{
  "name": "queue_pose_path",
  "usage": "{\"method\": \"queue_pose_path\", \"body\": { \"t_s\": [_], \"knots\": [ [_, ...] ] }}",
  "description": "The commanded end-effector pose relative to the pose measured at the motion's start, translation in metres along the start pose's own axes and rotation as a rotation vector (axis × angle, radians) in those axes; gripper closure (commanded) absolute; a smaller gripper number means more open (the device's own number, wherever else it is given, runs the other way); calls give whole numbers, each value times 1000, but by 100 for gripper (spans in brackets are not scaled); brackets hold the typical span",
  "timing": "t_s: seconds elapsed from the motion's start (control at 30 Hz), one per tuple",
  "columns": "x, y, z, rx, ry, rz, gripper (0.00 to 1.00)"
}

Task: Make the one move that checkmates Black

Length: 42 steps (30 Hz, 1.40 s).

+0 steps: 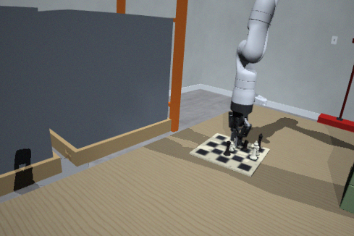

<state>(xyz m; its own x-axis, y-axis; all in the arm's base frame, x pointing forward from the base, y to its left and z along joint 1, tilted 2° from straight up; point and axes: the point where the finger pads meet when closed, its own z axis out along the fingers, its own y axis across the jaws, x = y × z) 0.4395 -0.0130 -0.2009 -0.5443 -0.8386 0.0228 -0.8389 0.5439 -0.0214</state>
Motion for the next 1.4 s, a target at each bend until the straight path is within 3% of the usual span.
{"method": "queue_pose_path", "body": {
  "t_s": [0.0, 1.27, 1.3, 1.37],
  "knots": [
    [0, 2, 4, -3, 2, -2, 63],
    [0, 2, 4, -3, 2, -2, 63],
    [0, 2, 4, -3, 2, -2, 100],
    [0, 2, 4, -3, 2, -2, 100]
  ]
}}
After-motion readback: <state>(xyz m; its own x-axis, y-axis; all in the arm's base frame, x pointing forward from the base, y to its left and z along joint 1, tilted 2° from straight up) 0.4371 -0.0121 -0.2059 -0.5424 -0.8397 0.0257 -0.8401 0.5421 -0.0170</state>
